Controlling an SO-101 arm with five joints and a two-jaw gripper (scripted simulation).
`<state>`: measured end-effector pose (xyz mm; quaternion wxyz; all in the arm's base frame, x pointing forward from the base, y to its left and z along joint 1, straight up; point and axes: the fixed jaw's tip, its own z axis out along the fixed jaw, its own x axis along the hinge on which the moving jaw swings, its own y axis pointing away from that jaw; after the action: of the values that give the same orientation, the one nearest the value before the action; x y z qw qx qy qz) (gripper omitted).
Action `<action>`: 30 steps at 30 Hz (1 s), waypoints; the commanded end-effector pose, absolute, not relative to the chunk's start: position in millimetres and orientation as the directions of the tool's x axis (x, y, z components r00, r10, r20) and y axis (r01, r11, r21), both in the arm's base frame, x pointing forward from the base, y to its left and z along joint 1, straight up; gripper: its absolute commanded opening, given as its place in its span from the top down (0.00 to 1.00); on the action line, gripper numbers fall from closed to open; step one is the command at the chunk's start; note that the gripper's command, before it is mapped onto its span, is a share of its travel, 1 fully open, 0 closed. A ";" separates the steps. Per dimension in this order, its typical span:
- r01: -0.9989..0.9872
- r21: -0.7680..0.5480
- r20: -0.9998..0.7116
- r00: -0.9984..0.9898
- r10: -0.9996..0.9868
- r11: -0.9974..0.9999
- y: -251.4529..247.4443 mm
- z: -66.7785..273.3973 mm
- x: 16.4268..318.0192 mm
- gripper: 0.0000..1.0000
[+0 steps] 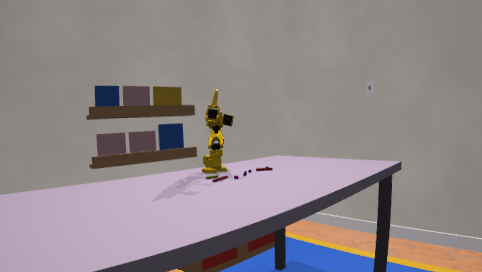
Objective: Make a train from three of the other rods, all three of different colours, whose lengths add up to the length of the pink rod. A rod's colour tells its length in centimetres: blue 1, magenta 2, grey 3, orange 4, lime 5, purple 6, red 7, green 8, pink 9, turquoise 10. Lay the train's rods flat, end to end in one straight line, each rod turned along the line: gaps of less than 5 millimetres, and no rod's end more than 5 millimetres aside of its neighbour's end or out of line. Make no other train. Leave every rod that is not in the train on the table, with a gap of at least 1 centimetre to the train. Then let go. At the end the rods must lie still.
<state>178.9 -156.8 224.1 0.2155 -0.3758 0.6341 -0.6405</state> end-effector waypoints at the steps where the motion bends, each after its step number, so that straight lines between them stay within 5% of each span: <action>1: -0.198 -0.975 0.207 -0.625 -0.753 -0.103 -156.6 224.6 178.7 0.00; 17: -0.198 -0.975 0.207 -0.625 -0.753 -0.103 -156.6 224.6 178.7 0.00; 18: -0.265 -0.963 0.200 -0.610 -0.767 -0.041 -157.5 201.9 180.6 0.00; 30: -0.338 -0.938 0.150 -0.582 -0.799 0.071 -151.7 182.0 185.2 0.00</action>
<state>181.7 -153.1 161.8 0.1924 -0.4168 0.7143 -0.5283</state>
